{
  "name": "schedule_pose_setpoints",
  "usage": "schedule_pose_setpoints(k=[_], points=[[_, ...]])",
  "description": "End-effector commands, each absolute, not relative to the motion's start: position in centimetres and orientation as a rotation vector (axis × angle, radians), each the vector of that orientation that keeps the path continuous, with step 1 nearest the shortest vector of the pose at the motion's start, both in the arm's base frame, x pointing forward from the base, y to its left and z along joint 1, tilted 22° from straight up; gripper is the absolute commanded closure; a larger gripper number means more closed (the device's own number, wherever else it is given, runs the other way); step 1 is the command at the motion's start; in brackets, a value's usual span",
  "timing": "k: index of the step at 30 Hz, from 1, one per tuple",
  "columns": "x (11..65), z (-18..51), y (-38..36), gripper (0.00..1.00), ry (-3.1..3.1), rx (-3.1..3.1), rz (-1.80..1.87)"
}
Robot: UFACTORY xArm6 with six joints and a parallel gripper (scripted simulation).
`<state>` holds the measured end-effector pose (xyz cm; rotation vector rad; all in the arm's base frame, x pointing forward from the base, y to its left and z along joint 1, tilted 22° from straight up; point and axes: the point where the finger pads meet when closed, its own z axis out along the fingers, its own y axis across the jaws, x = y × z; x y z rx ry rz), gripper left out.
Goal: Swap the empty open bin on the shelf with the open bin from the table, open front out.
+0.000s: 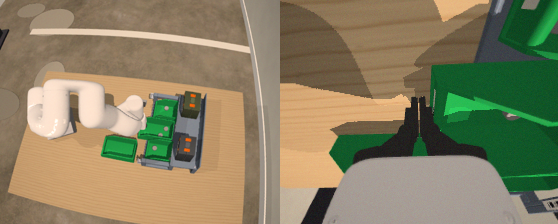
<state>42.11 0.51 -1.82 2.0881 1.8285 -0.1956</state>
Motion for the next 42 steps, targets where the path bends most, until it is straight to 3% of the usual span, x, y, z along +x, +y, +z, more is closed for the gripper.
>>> schedule_pose_setpoints(k=[1,42], points=[[42.3,-1.7,0.6,1.00,1.828,2.087,-0.191],[44.3,-1.3,0.4,1.00,1.828,2.087,-0.191]])
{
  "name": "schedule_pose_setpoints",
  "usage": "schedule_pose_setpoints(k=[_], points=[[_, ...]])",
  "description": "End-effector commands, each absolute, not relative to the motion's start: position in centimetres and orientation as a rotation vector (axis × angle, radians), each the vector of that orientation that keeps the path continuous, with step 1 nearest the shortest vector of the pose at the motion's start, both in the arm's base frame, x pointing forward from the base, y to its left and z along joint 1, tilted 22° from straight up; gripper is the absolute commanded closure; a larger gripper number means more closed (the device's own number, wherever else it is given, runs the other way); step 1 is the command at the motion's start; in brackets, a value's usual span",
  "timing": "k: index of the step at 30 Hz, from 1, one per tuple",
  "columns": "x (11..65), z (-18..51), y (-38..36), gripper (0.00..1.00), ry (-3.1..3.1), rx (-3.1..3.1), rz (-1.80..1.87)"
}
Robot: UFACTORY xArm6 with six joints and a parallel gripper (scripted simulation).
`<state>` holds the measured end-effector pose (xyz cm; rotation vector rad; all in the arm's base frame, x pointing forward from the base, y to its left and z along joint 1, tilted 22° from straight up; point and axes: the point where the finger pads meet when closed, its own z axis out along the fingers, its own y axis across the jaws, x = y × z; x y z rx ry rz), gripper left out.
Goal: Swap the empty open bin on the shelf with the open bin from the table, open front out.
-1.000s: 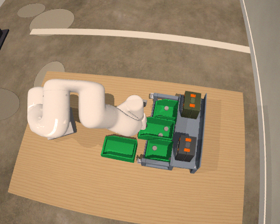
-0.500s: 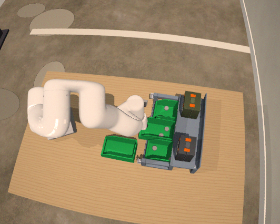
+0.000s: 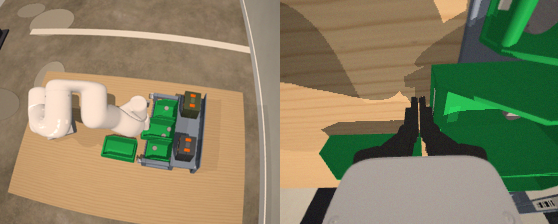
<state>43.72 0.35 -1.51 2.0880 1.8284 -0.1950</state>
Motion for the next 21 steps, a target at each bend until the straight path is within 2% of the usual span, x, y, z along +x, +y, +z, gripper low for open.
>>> schedule_pose_setpoints(k=[1,21], points=[[44.5,-1.3,0.3,1.00,1.828,2.087,-0.191],[46.8,-0.9,0.1,1.00,1.828,2.087,-0.191]])
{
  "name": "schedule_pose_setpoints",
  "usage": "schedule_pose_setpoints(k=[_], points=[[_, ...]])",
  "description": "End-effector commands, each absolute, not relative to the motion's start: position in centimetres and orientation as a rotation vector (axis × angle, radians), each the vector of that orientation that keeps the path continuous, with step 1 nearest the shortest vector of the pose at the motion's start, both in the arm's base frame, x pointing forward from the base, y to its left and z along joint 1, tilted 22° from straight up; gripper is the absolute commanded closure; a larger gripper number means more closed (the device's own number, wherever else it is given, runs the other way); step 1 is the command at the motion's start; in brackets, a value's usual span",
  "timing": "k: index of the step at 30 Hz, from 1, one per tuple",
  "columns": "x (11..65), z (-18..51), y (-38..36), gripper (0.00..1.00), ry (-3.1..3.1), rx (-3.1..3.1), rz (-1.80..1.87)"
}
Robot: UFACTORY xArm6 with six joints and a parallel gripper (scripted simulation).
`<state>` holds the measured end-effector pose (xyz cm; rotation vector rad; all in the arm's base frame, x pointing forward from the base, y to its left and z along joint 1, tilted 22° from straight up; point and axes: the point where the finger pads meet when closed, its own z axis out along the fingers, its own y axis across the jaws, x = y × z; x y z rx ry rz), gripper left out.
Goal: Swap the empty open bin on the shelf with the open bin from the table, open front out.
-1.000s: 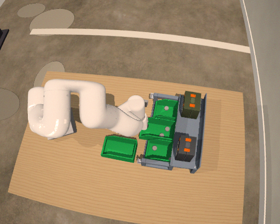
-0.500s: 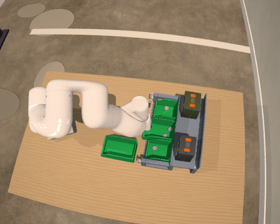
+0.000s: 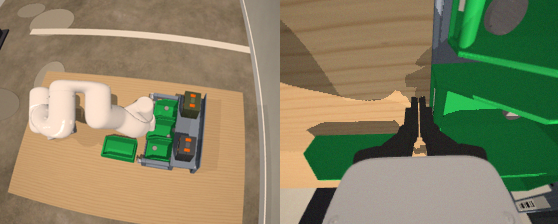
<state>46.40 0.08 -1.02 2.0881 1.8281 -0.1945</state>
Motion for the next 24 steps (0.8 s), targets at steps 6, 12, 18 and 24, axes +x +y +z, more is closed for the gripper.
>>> schedule_pose_setpoints(k=[6,12,18,24], points=[[47.5,-0.7,0.0,1.00,1.828,2.087,-0.191],[48.0,-0.6,0.0,1.00,1.828,2.087,-0.191],[48.2,-0.6,0.0,1.00,1.828,2.087,-0.191],[48.4,-0.6,0.0,1.00,1.828,2.087,-0.191]])
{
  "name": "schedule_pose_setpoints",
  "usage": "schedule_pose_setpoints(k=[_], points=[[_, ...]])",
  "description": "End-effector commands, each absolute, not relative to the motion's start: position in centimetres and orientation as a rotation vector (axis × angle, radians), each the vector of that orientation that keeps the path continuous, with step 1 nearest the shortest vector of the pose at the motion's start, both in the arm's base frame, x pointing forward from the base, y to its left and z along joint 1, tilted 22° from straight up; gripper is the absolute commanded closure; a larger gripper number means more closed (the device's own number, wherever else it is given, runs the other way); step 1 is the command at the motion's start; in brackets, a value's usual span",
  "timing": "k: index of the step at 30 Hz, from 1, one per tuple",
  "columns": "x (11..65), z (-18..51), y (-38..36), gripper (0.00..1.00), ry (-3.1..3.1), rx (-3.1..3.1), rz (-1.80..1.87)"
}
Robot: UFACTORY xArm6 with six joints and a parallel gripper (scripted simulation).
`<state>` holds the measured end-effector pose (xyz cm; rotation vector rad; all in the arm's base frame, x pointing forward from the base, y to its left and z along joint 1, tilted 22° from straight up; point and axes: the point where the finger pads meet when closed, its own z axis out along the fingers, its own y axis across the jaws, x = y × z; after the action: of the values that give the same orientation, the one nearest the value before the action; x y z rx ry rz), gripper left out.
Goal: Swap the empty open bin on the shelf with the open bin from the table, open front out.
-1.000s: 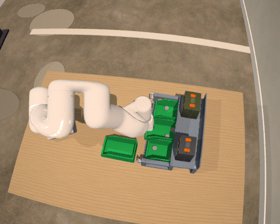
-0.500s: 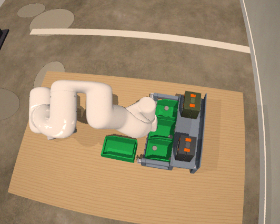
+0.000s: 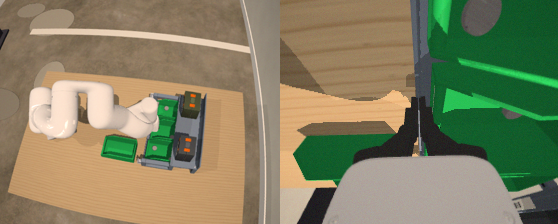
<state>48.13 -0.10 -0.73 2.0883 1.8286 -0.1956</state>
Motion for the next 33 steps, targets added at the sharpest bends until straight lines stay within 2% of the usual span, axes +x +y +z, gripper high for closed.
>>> schedule_pose_setpoints(k=[1,33], points=[[48.4,-0.6,0.0,1.00,1.828,2.087,-0.191],[47.3,0.1,0.4,1.00,1.828,2.087,-0.191]])
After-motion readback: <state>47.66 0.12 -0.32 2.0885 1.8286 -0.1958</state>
